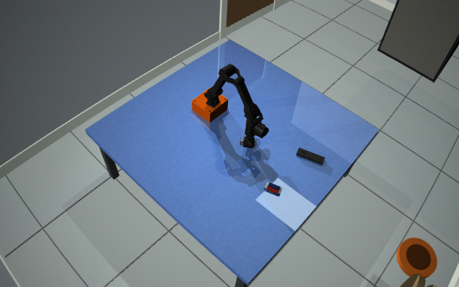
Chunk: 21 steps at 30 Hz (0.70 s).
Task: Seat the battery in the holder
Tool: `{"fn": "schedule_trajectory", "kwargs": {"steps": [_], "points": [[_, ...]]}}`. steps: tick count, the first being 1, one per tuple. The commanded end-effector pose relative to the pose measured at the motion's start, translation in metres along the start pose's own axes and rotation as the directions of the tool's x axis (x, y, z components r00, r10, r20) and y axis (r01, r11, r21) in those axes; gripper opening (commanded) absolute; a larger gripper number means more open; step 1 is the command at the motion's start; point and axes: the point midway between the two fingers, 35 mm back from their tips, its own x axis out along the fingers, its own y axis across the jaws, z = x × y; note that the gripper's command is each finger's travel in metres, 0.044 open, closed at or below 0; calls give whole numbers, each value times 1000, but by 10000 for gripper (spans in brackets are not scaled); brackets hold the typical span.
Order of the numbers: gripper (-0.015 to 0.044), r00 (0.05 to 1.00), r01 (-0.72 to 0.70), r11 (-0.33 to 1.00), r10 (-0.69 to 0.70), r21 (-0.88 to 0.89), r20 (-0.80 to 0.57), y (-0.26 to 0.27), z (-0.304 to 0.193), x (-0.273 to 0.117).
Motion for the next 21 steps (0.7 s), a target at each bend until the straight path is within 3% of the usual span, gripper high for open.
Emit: {"fn": "schedule_trajectory", "kwargs": {"steps": [1,21], "points": [[64,1000,-1,1000,1,4,-13,-1,2,1],[64,1000,-1,1000,1,4,-22,-1,6,1]]}}
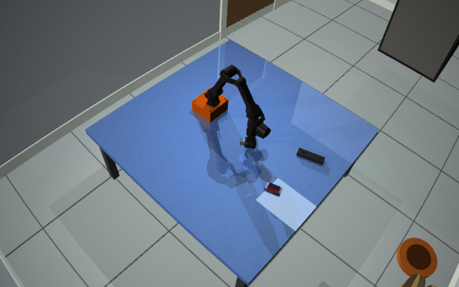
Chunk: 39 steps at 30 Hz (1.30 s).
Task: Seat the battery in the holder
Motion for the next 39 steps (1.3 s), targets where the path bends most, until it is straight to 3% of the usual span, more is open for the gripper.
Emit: {"fn": "schedule_trajectory", "kwargs": {"steps": [1,2,6,23,25,30,33,39], "points": [[64,1000,1,1000,-1,2,0,-1,1,0],[64,1000,1,1000,-1,2,0,-1,1,0],[166,1000,1,1000,-1,2,0,-1,1,0],[166,1000,0,1000,0,0,0,0,0,-15],[219,1000,-3,1000,3,-3,-4,1,-1,-20],[350,1000,-1,1000,1,-1,0,3,-2,-78],[429,1000,0,1000,0,0,1,4,-2,-87],[440,1000,0,1000,0,0,1,4,-2,-87]]}}
